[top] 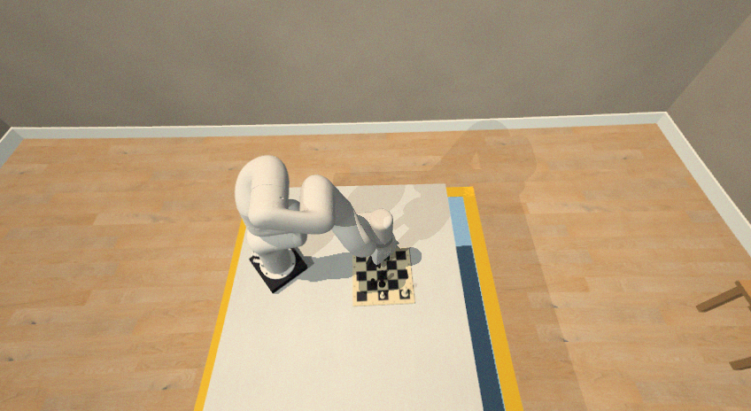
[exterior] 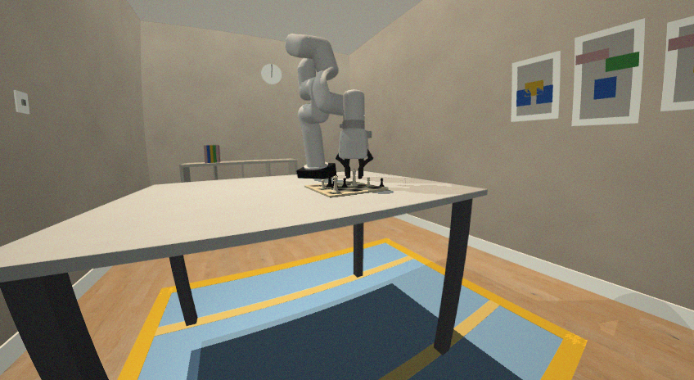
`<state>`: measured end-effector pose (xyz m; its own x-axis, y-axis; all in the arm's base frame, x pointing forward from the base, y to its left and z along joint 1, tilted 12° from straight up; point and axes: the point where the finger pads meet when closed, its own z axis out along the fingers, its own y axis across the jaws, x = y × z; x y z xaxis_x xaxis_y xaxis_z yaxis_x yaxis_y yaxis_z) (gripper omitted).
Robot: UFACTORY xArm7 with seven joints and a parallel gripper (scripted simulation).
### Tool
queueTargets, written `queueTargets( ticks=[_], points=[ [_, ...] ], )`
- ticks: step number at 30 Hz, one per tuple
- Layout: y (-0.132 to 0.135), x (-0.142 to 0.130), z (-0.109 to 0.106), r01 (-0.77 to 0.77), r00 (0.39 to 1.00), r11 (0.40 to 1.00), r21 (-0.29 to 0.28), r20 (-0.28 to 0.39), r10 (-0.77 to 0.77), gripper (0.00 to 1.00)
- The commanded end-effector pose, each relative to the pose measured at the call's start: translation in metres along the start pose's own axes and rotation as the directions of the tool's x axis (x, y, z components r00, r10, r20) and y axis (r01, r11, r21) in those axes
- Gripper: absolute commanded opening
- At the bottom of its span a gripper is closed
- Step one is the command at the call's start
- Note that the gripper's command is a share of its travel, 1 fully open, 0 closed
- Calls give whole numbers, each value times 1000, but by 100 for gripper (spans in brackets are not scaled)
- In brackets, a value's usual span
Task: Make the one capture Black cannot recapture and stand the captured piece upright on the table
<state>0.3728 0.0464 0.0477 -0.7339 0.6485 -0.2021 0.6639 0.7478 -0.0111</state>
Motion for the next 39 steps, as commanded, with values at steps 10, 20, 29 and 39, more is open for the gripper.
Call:
queueTargets(
  ticks=[10, 20, 29, 39],
  points=[
    [1, -1, 0, 0, 1000, 1000, 0, 2, 0, 43],
    [1, -1, 0, 0, 1000, 1000, 0, 2, 0, 0],
    [1, -1, 0, 0, 1000, 1000, 0, 2, 0, 0],
    [1, -1, 0, 0, 1000, 1000, 0, 2, 0, 0]
  ],
)
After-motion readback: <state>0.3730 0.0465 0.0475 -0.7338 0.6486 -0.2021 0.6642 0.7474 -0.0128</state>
